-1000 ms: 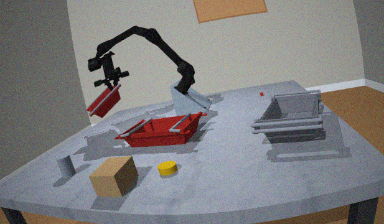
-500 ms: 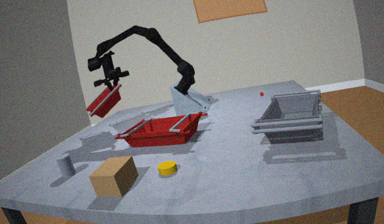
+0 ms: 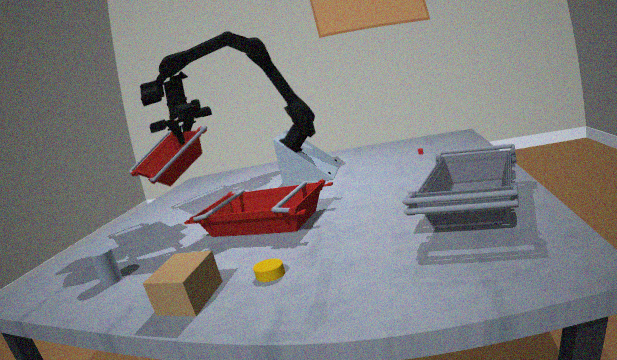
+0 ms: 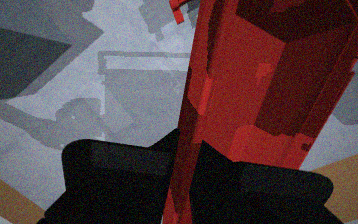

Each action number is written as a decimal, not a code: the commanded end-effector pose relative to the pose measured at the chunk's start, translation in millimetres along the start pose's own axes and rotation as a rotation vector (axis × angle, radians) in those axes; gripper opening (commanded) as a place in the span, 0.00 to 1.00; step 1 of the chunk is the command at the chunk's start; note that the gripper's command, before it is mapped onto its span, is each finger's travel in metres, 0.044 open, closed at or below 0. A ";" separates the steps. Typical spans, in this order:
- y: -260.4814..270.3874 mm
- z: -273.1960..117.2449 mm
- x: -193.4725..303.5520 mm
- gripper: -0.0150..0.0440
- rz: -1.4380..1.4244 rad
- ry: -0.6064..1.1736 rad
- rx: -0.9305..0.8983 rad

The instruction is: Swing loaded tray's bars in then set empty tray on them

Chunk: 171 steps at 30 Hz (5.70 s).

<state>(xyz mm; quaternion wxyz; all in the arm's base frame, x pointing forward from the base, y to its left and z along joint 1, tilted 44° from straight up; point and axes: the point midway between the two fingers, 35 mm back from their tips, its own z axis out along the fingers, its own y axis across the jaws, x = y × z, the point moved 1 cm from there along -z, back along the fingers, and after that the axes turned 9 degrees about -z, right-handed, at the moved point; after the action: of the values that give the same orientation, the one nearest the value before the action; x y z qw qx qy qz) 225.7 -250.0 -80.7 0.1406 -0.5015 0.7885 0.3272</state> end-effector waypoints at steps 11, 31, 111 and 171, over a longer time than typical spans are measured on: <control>-16.1 -16.2 -83.9 0.25 -0.166 0.013 0.040; -8.1 -10.2 -202.8 0.25 -0.402 -0.005 0.036; 23.0 25.3 -290.3 0.25 -0.588 -0.042 0.016; 44.8 79.3 -282.7 0.25 -0.588 -0.044 0.015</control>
<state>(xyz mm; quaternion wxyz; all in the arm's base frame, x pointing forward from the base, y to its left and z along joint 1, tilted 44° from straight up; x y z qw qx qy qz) 311.7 6.5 36.5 0.2560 -0.6982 0.6113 0.2706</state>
